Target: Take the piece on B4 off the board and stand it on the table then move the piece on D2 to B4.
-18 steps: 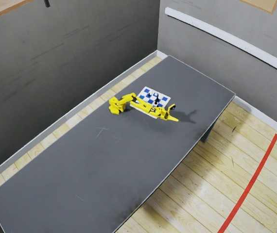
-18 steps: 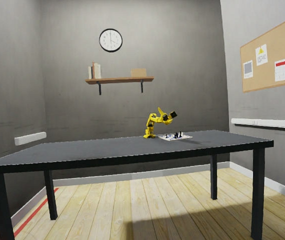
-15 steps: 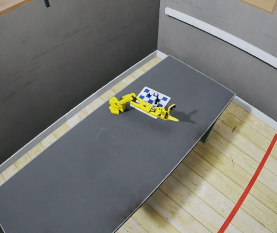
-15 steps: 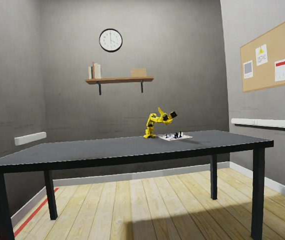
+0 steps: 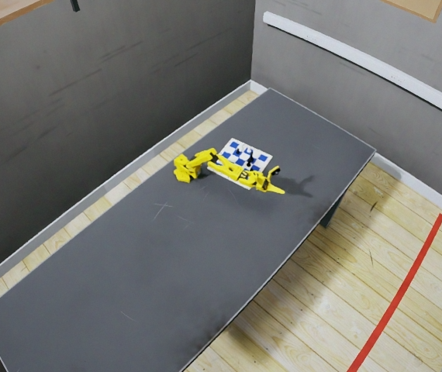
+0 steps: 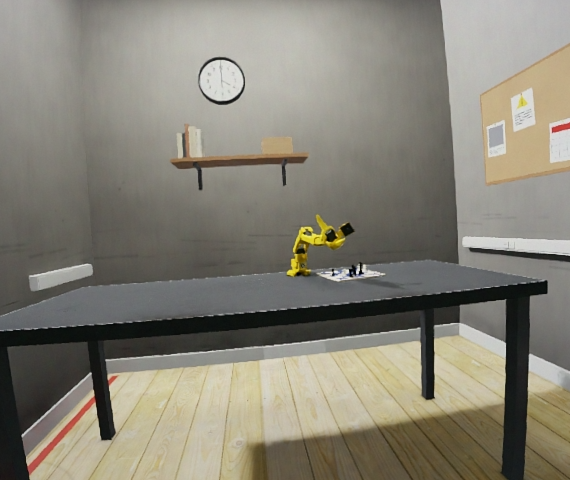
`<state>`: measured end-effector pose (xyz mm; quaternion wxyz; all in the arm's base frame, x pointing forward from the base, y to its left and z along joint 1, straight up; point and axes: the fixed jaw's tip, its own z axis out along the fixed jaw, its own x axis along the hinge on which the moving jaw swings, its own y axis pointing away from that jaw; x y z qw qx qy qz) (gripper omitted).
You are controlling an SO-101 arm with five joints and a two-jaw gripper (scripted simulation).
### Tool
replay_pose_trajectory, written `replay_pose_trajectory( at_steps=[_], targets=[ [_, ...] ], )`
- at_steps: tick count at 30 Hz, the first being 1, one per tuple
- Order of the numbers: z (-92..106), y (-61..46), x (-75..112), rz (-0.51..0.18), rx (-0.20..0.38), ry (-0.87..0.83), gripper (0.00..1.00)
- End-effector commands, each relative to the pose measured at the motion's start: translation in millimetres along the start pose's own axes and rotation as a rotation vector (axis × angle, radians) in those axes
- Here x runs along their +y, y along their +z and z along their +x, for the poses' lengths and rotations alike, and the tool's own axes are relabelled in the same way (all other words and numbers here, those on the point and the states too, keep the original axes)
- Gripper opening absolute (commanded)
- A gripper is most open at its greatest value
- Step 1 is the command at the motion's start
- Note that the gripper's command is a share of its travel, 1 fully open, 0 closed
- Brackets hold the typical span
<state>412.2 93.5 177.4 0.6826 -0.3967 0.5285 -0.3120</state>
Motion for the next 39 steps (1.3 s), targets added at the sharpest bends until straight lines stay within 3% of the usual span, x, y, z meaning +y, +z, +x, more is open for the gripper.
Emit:
replay_pose_trajectory(
  at_steps=[1,39],
  targets=[
    [-1.4,-0.4,-2.6,0.006,-0.003,0.001,1.0],
    [-7.2,-1.0,-8.0,0.014,-0.014,0.009,1.0]
  ],
)
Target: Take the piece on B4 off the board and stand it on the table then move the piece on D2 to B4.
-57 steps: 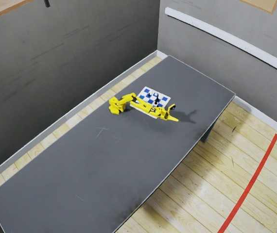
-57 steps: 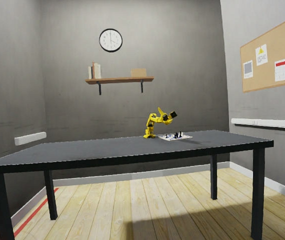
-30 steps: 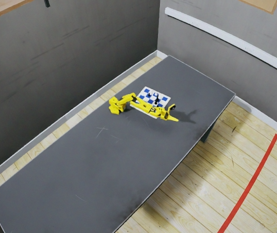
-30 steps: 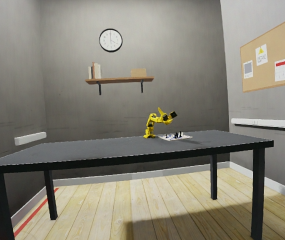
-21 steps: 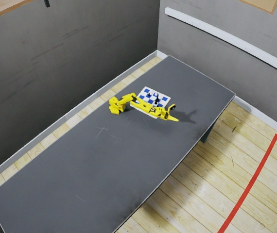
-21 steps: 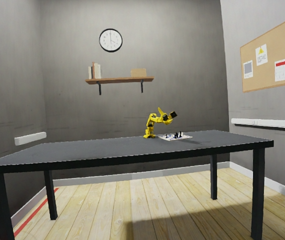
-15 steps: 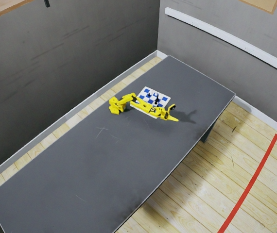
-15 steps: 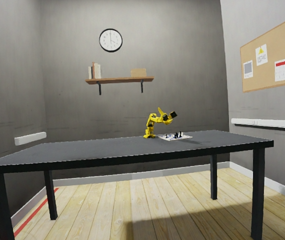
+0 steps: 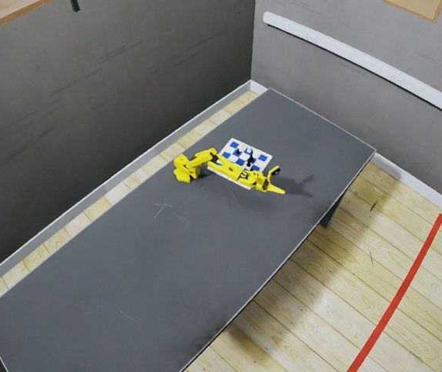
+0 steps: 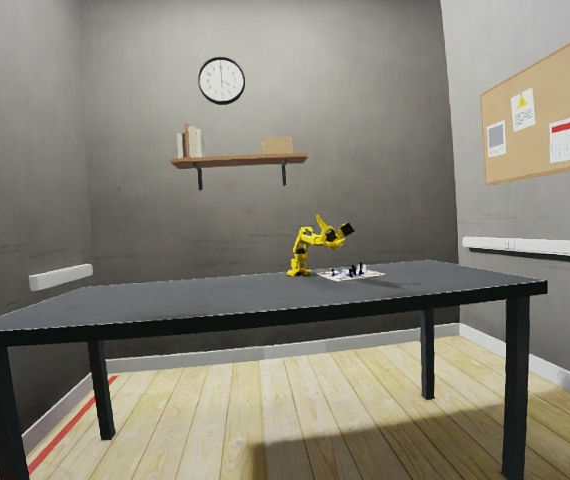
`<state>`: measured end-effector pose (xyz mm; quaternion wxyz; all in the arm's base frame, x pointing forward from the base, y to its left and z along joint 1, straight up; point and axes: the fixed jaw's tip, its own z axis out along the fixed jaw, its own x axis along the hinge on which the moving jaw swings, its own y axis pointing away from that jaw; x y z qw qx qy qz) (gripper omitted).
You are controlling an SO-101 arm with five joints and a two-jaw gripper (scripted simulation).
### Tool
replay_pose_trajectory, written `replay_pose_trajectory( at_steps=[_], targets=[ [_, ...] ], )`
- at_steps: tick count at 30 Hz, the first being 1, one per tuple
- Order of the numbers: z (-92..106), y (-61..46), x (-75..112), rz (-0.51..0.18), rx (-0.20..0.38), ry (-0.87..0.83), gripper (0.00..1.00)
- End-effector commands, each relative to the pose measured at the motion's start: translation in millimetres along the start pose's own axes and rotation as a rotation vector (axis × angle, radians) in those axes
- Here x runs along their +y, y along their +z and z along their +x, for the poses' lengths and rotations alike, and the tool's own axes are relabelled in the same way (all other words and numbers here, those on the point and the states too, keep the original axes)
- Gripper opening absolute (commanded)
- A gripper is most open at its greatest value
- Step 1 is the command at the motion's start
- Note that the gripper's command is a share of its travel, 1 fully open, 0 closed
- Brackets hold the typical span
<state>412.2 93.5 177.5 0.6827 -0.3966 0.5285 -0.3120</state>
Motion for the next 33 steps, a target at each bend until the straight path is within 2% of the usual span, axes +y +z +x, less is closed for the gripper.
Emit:
replay_pose_trajectory(
  at_steps=[1,8,13,18,23,26,29,30,32,33],
  targets=[
    [-9.4,-1.4,-8.9,0.013,-0.017,0.013,0.99],
    [-38.9,-10.2,-17.0,-0.032,-0.053,0.08,0.96],
    [-39.4,-10.2,-17.8,-0.029,-0.055,0.08,0.96],
    [-58.3,-19.4,-19.1,-0.078,-0.073,0.13,0.93],
    [-65.4,-23.5,-19.5,-0.097,-0.079,0.149,0.92],
    [-80.4,-33.5,-20.4,-0.141,-0.092,0.19,0.9],
    [-80.4,-33.5,-20.4,-0.141,-0.092,0.19,0.9],
    [-88.1,-39.6,-20.7,-0.165,-0.098,0.212,0.89],
    [-88.1,-39.6,-20.7,-0.165,-0.098,0.212,0.89],
    [-95.9,-46.3,-21.0,-0.19,-0.104,0.235,0.87]
  ],
)
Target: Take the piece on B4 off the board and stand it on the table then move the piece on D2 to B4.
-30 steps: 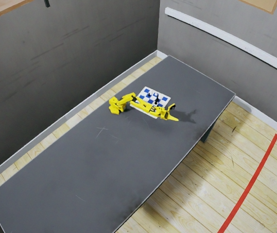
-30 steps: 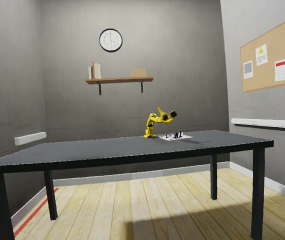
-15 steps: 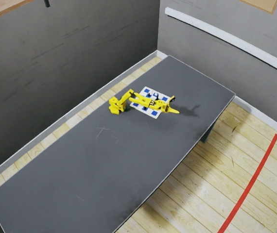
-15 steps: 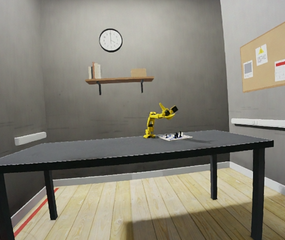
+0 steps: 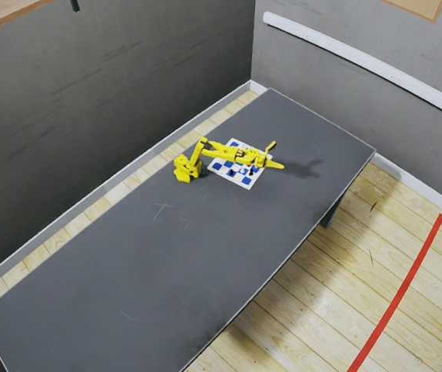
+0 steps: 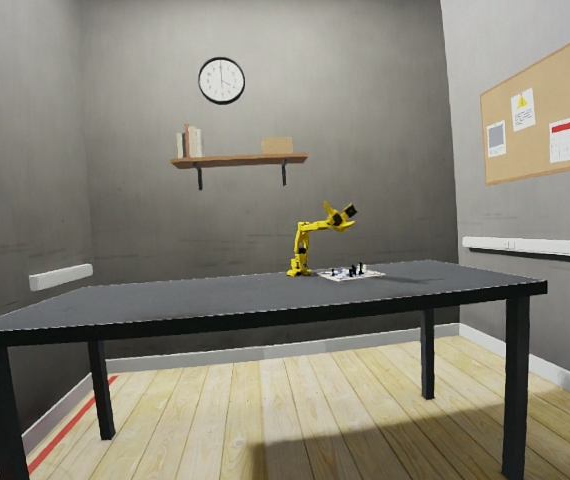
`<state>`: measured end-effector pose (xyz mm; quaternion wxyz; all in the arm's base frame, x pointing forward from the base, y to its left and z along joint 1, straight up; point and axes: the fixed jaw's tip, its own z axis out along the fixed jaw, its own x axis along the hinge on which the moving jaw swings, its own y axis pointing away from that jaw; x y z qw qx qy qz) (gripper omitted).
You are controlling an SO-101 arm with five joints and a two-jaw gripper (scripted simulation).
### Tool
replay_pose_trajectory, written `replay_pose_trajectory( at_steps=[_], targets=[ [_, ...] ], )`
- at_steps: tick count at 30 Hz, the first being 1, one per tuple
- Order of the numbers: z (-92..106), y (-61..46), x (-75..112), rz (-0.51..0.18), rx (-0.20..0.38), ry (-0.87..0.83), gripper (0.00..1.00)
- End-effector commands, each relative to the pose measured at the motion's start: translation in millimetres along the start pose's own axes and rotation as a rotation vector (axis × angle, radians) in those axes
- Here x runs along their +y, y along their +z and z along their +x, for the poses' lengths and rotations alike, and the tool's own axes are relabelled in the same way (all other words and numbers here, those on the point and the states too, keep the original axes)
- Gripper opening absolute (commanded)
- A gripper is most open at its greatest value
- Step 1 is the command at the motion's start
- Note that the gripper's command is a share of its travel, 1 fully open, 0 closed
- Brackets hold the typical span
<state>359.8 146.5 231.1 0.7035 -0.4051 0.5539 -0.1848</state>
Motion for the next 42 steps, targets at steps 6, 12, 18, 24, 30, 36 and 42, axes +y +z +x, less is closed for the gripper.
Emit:
replay_pose_trajectory(
  at_steps=[6,12,18,24,30,36,42],
  targets=[
    [-29.6,-25.8,9.5,-0.097,-0.019,0.087,0.85],
    [-37.3,-33.8,12.2,-0.126,-0.023,0.113,0.83],
    [-58.2,-61.5,21.2,-0.217,-0.031,0.191,0.78],
    [-69.4,-82.6,27.9,-0.282,-0.032,0.243,0.75],
    [-77.7,-105.2,35.0,-0.349,-0.03,0.293,0.72],
    [-82.9,-128.4,42.5,-0.416,-0.023,0.341,0.68],
    [-85.1,-151.5,50.3,-0.482,-0.014,0.386,0.65]
  ],
)
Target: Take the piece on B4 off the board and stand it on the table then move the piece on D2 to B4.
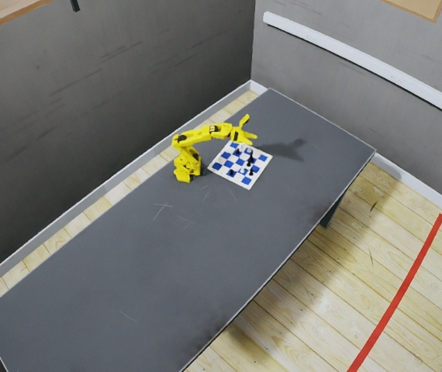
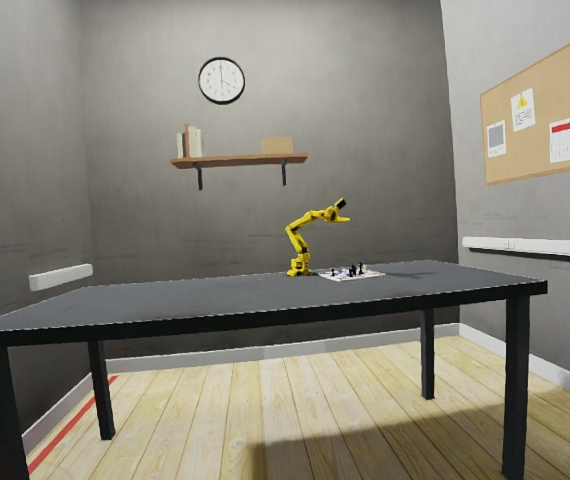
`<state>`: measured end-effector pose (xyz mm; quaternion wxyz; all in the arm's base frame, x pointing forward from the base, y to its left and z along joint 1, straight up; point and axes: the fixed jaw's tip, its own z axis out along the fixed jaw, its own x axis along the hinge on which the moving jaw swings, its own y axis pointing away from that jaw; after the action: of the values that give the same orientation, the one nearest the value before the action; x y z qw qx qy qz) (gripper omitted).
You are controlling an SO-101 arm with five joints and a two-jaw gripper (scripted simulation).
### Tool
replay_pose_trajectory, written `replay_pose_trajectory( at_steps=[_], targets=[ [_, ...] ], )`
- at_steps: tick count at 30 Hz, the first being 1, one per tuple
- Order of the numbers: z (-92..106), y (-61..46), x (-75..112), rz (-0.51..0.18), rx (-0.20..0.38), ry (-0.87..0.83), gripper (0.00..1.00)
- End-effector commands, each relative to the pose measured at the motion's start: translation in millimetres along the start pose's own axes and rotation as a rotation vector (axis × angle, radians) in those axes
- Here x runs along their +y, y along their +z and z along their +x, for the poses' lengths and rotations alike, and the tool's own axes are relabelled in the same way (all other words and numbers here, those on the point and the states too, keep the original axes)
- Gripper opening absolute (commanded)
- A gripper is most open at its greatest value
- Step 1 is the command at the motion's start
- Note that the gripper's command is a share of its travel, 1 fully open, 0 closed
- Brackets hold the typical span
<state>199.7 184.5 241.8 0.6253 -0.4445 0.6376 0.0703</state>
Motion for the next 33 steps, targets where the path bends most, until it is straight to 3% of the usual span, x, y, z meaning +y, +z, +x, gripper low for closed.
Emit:
replay_pose_trajectory(
  at_steps=[1,4,7,9,12,14,17,21,23,25,33],
  targets=[
    [4.3,-21.9,20.1,-0.074,0.012,0.051,0.63],
    [4.3,-21.9,20.1,-0.074,0.012,0.051,0.63],
    [10.0,-38.2,35.3,-0.134,0.029,0.094,0.6],
    [10.0,-38.2,35.3,-0.134,0.029,0.094,0.6],
    [17.4,-53.2,49.1,-0.189,0.047,0.133,0.57],
    [17.4,-53.2,49.1,-0.189,0.047,0.133,0.57],
    [26.0,-66.4,61.5,-0.241,0.068,0.167,0.54],
    [26.0,-66.4,61.5,-0.241,0.068,0.167,0.54],
    [35.1,-77.8,72.4,-0.286,0.089,0.198,0.51],
    [35.1,-77.8,72.4,-0.286,0.089,0.198,0.51],
    [52.5,-94.9,90.0,-0.361,0.129,0.246,0.47]
  ],
)
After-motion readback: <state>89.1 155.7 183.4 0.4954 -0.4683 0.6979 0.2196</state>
